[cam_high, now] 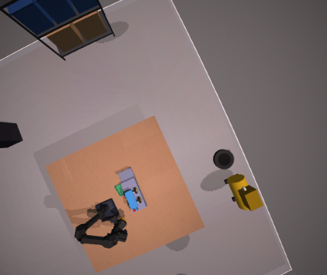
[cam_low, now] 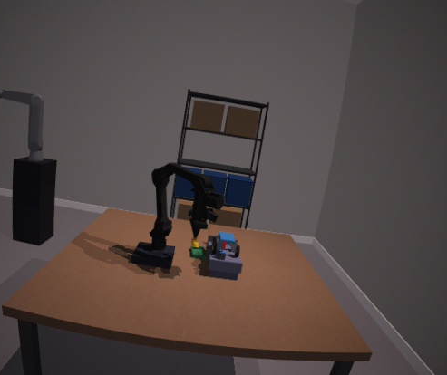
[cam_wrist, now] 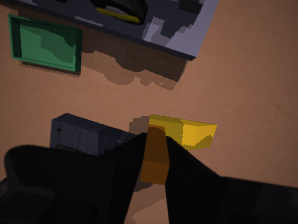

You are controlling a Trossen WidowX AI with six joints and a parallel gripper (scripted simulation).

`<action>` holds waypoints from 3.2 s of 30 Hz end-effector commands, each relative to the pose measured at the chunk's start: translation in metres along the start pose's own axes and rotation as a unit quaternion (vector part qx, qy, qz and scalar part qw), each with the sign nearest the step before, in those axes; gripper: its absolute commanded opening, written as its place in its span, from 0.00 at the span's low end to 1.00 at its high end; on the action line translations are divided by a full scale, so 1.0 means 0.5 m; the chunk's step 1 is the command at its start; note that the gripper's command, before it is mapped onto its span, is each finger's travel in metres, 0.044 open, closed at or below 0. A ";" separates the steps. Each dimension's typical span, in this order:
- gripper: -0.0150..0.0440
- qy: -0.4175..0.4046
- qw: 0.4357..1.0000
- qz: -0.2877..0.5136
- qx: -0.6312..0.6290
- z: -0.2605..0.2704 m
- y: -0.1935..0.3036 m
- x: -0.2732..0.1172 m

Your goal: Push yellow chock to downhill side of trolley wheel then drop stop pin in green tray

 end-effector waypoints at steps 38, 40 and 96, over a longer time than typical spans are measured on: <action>0.25 -0.004 0.997 0.000 0.080 0.186 -0.050 0.010; 0.25 -0.004 0.997 0.000 0.080 0.198 -0.053 0.010; 0.25 0.028 0.996 -0.005 0.080 0.573 -0.131 0.031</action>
Point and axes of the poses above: the point midway between the two fingers, 35 mm back from their tips, its own x axis out along the fingers, its own z axis across the jaws, y = z × x, the point moved 2 cm from there along -x, back along the fingers, and after that the axes turned 10 degrees about x, right-handed, at the moved point
